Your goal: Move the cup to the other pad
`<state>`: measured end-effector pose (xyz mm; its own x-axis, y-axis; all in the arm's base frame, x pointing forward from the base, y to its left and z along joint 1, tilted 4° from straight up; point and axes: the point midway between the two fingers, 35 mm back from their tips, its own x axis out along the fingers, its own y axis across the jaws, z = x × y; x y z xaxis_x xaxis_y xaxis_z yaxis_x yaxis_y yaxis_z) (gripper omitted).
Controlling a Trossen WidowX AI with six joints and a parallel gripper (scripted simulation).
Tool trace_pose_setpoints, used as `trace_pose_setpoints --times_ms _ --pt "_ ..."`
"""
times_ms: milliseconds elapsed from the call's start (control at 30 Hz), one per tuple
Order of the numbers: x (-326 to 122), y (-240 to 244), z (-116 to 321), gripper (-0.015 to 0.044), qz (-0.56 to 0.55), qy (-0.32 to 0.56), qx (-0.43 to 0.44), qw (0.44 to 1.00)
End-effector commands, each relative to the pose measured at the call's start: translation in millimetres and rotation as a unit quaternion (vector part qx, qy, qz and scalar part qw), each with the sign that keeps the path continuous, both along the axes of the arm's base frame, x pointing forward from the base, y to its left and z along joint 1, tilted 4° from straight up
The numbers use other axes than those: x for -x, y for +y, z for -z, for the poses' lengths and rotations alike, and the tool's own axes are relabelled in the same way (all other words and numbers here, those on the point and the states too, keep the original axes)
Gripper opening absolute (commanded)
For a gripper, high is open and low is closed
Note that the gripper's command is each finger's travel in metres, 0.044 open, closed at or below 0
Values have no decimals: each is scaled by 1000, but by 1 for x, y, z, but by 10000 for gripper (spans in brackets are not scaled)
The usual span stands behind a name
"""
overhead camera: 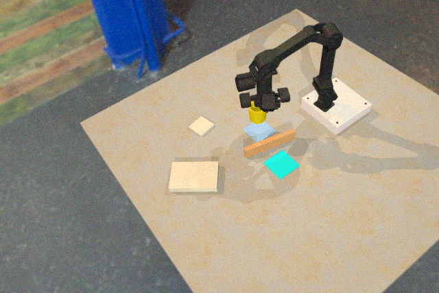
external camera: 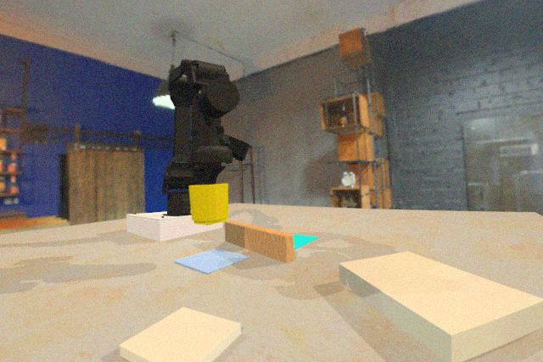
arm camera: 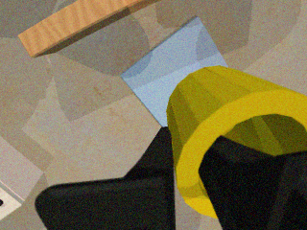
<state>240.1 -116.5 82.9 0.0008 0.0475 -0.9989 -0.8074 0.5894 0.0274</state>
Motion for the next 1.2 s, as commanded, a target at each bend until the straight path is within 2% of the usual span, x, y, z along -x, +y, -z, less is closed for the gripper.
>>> trace_pose_setpoints --times_ms 0,1167 --pt "-2 6 -1 0 0 -1 0 1000" --pt "-25 72 -5 0 -1 -4 -4 1000"
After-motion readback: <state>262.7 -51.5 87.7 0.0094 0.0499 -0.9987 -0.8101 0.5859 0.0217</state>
